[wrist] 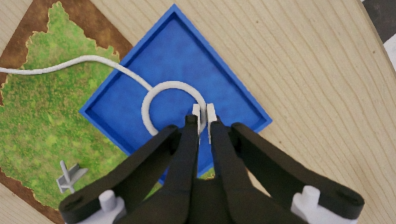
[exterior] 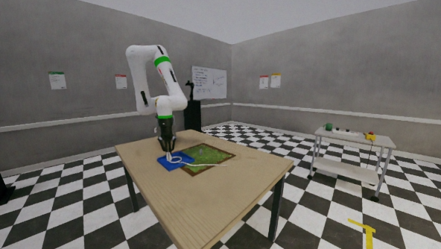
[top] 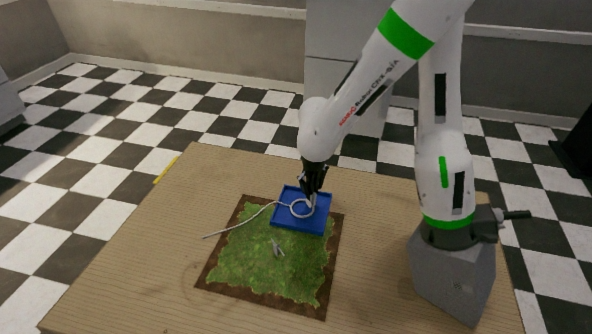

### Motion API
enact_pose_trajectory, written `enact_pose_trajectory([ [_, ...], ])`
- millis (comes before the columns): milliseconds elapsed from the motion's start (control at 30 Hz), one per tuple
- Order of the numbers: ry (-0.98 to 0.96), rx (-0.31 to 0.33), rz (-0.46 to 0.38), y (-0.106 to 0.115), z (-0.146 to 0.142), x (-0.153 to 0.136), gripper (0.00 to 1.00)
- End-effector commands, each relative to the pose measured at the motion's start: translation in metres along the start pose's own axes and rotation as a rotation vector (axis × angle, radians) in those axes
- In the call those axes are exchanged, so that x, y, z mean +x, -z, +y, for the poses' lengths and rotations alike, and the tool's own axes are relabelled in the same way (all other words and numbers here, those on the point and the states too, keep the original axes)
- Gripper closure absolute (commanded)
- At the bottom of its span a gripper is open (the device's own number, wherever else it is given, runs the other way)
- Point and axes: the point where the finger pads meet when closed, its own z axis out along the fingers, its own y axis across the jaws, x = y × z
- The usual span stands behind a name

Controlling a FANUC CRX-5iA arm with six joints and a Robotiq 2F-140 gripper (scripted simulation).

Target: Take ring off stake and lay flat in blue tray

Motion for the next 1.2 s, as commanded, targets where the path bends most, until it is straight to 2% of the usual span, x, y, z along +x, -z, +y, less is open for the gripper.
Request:
enact_pose_trajectory([
  [0,0.0,0.0,0.001,0.0004,-0.0002,0.0006,0.9],
  [33,0.0,0.0,0.001,0.0004,-0.0002,0.0006,0.76],
  [1167,0.0,0.0,0.001,0.0004,-0.0002,0.0006,0.76],
])
